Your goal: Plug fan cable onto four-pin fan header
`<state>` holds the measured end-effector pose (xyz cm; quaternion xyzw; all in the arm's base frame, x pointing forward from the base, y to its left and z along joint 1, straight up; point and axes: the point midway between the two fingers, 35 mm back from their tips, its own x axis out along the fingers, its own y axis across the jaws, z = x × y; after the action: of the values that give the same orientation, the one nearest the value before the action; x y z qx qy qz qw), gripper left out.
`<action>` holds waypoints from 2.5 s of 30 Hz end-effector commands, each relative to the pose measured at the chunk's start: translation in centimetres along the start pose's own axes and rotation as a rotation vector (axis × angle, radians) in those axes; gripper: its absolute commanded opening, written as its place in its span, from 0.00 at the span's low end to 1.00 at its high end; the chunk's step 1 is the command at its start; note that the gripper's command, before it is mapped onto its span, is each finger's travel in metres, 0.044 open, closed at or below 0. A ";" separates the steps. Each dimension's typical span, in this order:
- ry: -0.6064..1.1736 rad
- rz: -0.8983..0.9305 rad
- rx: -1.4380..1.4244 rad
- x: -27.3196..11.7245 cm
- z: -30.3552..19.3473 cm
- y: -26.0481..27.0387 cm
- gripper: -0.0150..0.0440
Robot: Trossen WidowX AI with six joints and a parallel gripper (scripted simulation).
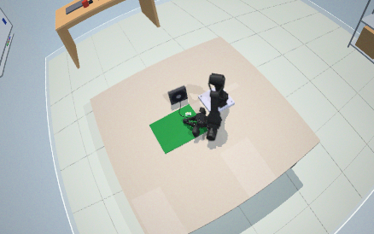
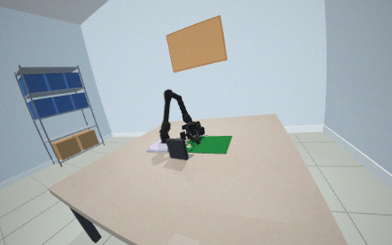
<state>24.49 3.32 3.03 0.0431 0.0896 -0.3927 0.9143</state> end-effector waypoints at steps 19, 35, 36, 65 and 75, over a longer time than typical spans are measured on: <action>0.000 0.000 0.000 0.0 0.0 0.0 0.49; 0.052 0.028 -0.005 -2.1 -0.4 0.5 0.49; 0.055 0.029 -0.006 -2.2 -0.5 0.5 0.49; 0.057 0.010 -0.011 -7.9 2.0 0.1 0.49; 0.012 0.000 -0.002 -9.9 3.9 -0.1 0.49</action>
<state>18.54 9.42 8.32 0.0428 0.1014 -0.3909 0.9138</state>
